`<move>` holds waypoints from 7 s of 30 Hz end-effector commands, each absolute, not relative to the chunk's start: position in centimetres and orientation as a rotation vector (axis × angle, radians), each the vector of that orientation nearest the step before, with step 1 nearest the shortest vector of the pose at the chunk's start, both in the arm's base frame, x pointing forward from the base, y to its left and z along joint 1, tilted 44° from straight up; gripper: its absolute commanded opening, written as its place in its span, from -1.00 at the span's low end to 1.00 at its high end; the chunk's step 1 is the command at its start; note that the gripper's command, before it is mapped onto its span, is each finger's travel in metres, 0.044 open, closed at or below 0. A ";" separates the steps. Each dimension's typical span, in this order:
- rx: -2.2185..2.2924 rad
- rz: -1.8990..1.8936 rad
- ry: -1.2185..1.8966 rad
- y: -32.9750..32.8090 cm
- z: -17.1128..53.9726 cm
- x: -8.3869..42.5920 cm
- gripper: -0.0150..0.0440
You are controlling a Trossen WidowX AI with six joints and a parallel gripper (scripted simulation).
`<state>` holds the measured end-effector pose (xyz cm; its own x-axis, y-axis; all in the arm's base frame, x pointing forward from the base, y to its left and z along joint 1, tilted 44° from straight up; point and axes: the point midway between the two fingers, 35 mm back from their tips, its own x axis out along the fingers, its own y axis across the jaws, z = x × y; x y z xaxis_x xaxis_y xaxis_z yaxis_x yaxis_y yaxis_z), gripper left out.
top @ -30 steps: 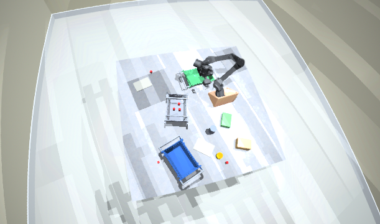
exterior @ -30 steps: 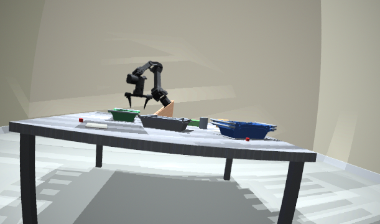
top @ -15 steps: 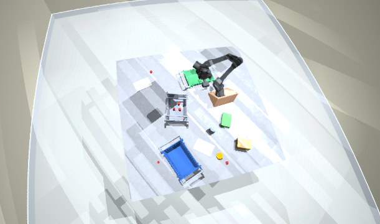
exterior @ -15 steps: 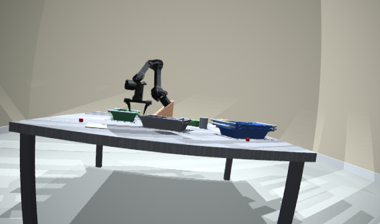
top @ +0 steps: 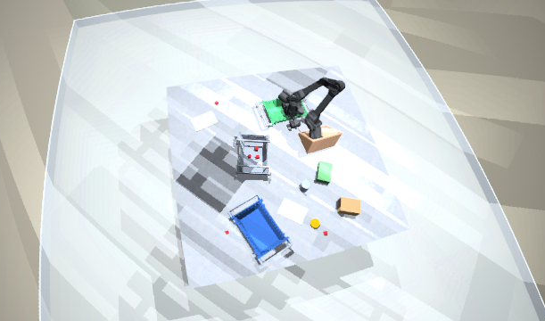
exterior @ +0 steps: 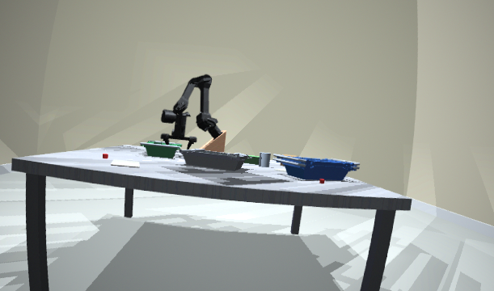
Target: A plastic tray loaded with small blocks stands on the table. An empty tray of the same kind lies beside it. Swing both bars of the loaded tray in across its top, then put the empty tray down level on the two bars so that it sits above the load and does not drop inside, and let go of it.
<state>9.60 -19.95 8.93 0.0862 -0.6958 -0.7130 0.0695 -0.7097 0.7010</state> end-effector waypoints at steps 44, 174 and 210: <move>1.783 -1.684 -0.608 -20.0 8.6 9.6 -0.31; 1.604 -1.694 -0.213 -11.8 24.9 21.7 -0.49; 1.232 -1.614 0.200 -1.6 16.9 30.6 -0.49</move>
<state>29.75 -3.01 16.96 0.0439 -0.6147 -0.7876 0.7754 -0.4761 0.4148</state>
